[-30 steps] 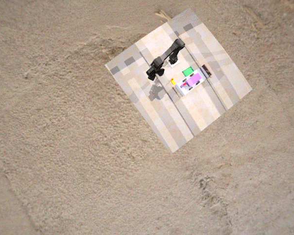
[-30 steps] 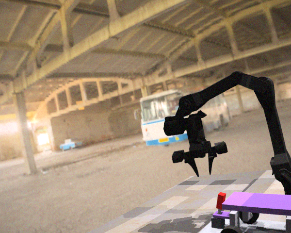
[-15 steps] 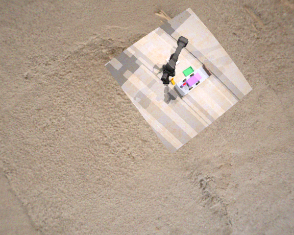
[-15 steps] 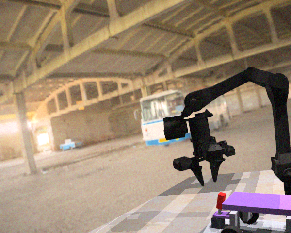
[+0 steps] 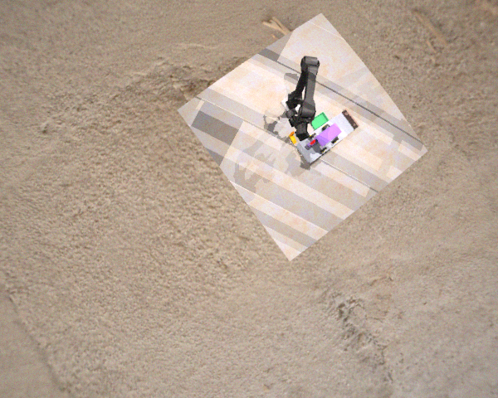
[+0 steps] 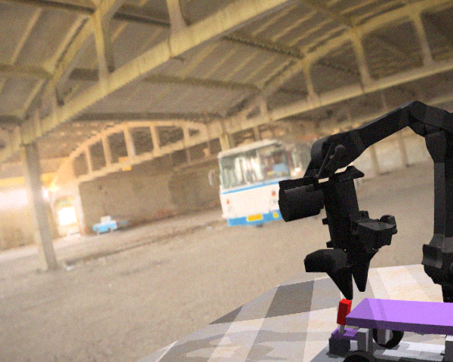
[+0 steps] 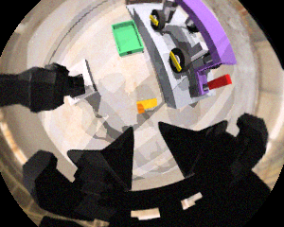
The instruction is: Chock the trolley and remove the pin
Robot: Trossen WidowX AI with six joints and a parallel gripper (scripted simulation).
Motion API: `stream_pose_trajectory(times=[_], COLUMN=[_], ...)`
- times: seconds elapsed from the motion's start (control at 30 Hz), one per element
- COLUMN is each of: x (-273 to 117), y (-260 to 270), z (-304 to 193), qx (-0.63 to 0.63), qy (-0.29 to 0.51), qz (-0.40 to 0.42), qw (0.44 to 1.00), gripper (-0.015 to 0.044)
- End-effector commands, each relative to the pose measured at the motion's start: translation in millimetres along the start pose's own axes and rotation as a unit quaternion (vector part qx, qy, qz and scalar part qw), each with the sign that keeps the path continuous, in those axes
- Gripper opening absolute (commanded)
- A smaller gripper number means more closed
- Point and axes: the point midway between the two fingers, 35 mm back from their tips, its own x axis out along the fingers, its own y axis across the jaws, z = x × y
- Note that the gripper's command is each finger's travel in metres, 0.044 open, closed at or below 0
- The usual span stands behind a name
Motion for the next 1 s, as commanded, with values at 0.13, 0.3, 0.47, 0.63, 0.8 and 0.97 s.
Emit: stream_pose_trajectory(times=[0.13, 0.3, 0.47, 0.63, 0.8, 0.97], x=[5.7, 23.1, 38.6, 46.1, 51.4, 59.6], y=[0.3, -0.2, 0.1, 0.5, 0.3, 0.1], z=[8.8, 8.0, 9.0, 9.8, 9.6, 9.4], qx=[-0.021, -0.021, -0.021, -0.021, -0.021, -0.021], qy=[-0.005, -0.005, -0.005, -0.005, -0.005, -0.005], qz=[-0.001, -0.001, -0.001, -0.001, -0.001, -0.001], qw=[1.000, 1.000, 1.000, 1.000, 1.000, 1.000], gripper=[0.0190, 0.0190, 0.0190, 0.0190, 0.0190, 0.0190])
